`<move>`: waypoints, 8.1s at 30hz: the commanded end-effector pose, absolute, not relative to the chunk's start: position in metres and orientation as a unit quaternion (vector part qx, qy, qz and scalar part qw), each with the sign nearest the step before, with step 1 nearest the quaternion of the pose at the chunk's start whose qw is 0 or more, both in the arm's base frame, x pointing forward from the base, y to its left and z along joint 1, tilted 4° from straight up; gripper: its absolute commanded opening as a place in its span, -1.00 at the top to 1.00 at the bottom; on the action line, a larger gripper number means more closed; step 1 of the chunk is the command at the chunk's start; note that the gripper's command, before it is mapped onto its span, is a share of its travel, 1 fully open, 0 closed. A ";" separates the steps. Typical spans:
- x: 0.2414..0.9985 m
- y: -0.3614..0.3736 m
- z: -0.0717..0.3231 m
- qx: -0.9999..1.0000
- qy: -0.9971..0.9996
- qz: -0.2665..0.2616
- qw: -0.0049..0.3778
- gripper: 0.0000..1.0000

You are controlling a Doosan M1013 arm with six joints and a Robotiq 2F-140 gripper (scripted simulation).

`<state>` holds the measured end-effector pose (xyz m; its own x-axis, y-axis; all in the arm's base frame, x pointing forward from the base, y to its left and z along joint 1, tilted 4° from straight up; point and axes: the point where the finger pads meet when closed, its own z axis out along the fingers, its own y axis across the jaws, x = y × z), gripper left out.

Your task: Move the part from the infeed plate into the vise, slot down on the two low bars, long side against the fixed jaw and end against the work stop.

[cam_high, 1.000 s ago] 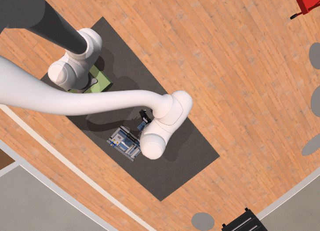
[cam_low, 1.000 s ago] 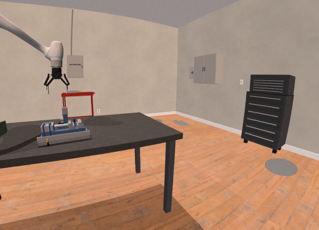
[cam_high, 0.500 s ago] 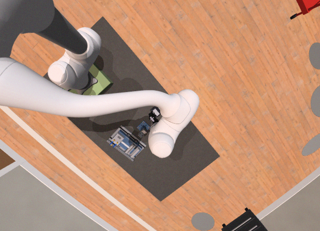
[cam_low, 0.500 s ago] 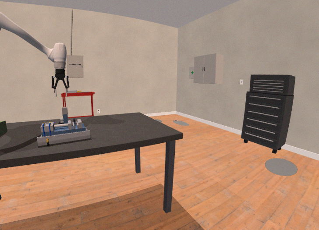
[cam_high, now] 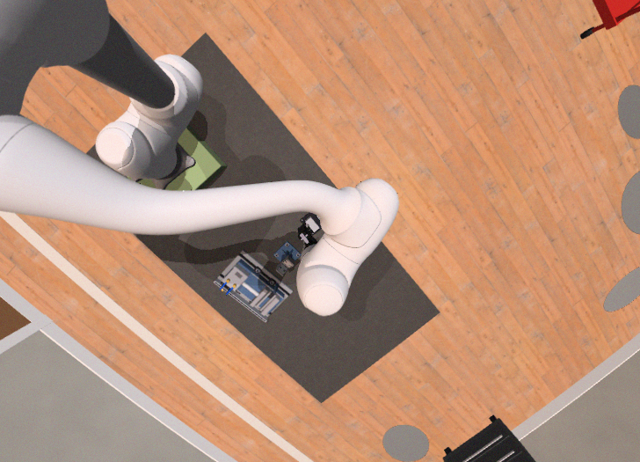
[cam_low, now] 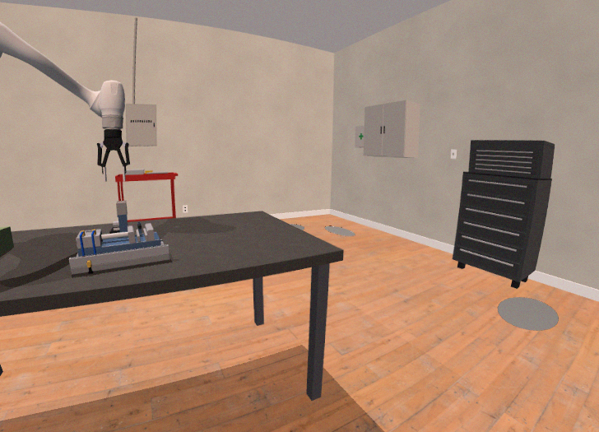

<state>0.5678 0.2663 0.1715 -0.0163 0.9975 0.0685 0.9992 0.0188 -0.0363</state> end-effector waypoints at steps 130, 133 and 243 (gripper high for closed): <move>0.568 0.281 -0.007 -0.701 -0.712 -0.014 0.034 -0.02; 0.568 0.282 -0.012 -0.701 -0.712 -0.014 0.034 -0.02; 0.567 0.283 -0.034 -0.701 -0.712 -0.014 0.034 1.00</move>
